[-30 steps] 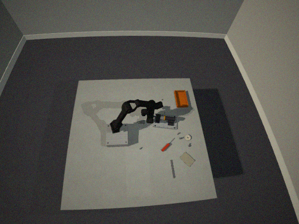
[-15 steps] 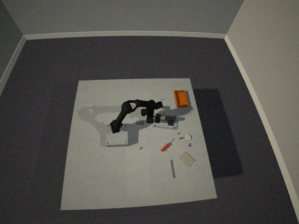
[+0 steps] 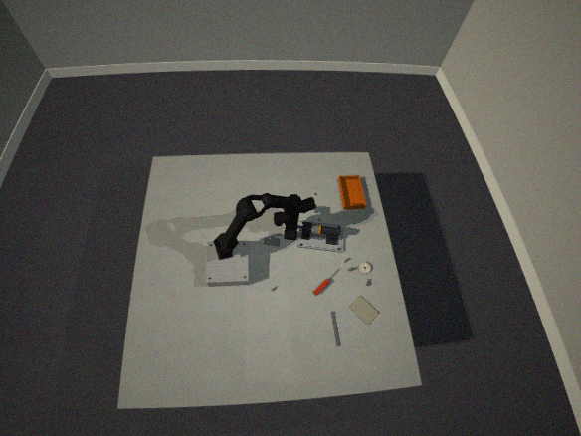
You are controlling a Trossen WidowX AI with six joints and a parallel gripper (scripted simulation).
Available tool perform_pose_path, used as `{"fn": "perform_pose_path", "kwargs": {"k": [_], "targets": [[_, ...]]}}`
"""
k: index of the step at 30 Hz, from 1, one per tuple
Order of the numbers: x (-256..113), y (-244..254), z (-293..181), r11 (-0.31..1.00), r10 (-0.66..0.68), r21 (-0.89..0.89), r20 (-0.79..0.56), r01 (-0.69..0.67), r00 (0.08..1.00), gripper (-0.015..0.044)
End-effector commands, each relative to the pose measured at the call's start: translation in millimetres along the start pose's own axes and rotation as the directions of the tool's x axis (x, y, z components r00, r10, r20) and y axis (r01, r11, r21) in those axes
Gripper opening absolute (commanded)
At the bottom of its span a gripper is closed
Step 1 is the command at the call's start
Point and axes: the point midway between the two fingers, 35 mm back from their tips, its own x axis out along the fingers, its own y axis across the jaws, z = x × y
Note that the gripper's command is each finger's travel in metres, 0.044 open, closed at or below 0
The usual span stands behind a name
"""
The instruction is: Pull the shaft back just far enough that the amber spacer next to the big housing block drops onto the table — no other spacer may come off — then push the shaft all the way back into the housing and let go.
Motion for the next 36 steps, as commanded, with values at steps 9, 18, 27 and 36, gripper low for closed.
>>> {"fn": "perform_pose_path", "kwargs": {"k": [9, 18, 27, 36], "targets": [[-0.3, -0.6, 2.4, 1.0, -0.002, 0.002, 0.003, 0.002, 1.0, 0.0], [-0.3, -0.6, 3.4, 1.0, -0.002, 0.002, 0.003, 0.002, 1.0, 0.0], [-0.3, -0.6, 4.4, 1.0, -0.002, 0.002, 0.003, 0.002, 1.0, 0.0], [-0.3, -0.6, 5.4, 1.0, -0.002, 0.002, 0.003, 0.002, 1.0, 0.0]]}}
